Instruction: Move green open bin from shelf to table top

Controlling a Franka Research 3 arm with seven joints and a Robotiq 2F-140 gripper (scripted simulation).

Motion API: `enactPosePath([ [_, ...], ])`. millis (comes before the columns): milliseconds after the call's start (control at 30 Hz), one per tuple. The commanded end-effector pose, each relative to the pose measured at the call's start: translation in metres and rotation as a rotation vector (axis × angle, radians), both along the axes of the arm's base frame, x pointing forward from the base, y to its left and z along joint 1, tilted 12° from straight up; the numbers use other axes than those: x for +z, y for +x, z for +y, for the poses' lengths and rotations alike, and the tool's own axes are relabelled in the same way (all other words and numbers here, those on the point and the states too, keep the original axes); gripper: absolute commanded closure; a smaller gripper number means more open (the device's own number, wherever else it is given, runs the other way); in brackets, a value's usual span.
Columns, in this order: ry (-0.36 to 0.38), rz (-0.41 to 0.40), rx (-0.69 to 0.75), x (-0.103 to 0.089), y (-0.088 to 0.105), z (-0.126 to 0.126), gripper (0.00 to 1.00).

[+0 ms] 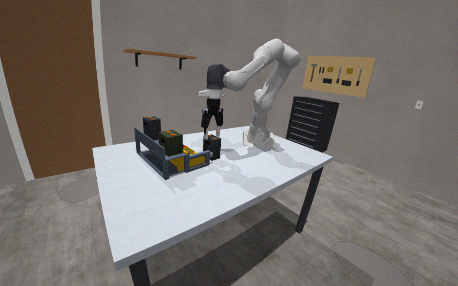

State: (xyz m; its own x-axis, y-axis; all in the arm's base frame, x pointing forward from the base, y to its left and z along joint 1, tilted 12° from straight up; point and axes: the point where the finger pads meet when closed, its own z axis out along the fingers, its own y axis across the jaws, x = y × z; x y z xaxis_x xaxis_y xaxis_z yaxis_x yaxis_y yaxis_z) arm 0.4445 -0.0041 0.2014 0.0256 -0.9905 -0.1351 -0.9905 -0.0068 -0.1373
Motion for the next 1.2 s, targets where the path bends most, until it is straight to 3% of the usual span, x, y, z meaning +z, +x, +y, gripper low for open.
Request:
enactPosePath([
  [0, -0.001, -0.006, 0.001, -0.001, 0.007, -0.018, 0.43],
  [100, -0.002, -0.014, 0.002, -0.004, 0.019, -0.045, 0.43],
  [500, -0.002, -0.014, 0.002, -0.004, 0.019, -0.045, 0.43],
  [667, -0.002, -0.014, 0.002, -0.009, 0.036, -0.088, 0.43],
  [1067, -0.002, -0.014, 0.002, -0.009, 0.036, -0.088, 0.43],
  [1167, 0.001, -0.012, -0.004, -0.011, 0.047, -0.113, 0.43],
])
